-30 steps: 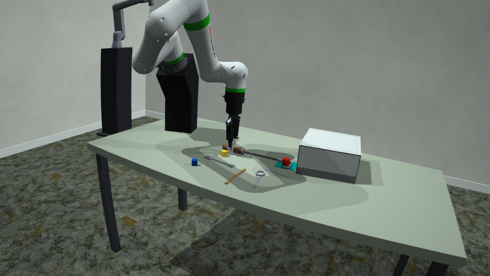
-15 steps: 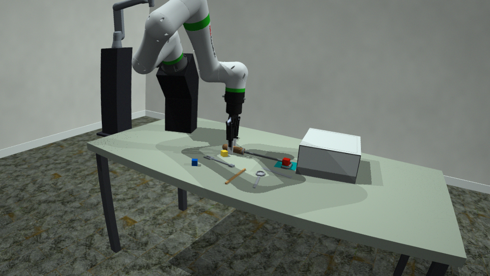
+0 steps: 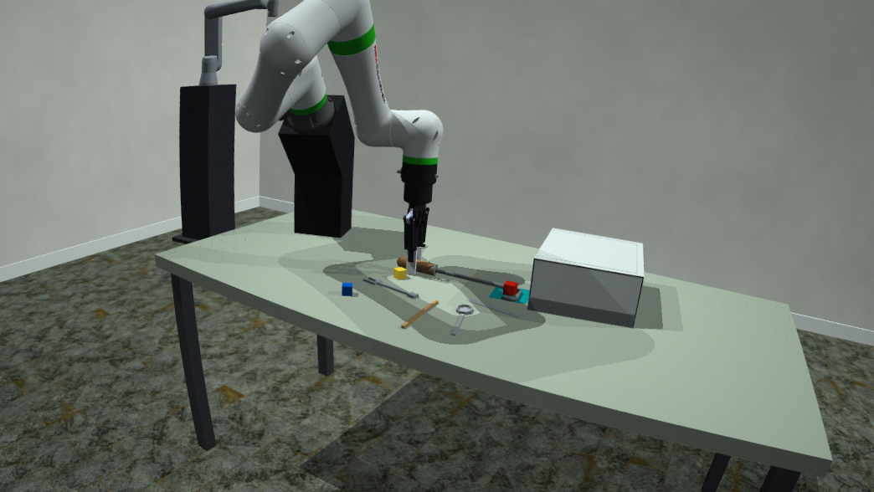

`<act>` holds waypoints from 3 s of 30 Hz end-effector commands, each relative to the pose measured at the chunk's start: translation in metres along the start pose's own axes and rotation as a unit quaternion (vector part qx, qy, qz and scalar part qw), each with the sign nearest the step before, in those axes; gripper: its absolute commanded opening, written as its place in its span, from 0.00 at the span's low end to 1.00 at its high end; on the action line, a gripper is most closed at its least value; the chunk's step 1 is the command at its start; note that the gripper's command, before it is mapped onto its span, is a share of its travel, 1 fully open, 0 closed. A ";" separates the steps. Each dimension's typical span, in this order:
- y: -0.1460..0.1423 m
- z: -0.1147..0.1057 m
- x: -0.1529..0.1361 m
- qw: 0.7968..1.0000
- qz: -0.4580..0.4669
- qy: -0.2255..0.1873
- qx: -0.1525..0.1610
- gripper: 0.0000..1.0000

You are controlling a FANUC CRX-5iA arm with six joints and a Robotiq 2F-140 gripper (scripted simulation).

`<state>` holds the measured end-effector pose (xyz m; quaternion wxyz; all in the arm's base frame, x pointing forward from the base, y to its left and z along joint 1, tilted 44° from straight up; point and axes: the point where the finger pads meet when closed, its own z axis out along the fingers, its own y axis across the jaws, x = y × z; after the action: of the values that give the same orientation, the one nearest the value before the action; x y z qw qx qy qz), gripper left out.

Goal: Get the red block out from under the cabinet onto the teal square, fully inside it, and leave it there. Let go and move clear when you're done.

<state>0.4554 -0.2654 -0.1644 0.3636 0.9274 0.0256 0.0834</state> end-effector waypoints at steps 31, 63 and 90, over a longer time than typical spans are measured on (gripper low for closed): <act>-0.014 0.000 0.009 1.000 0.000 0.000 0.000 0.00; -0.014 0.000 0.009 1.000 0.000 0.000 0.000 0.35; -0.014 -0.017 0.009 1.000 0.000 0.000 0.000 0.35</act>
<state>0.4624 -0.2483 -0.1662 0.3636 0.9274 0.0254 0.0838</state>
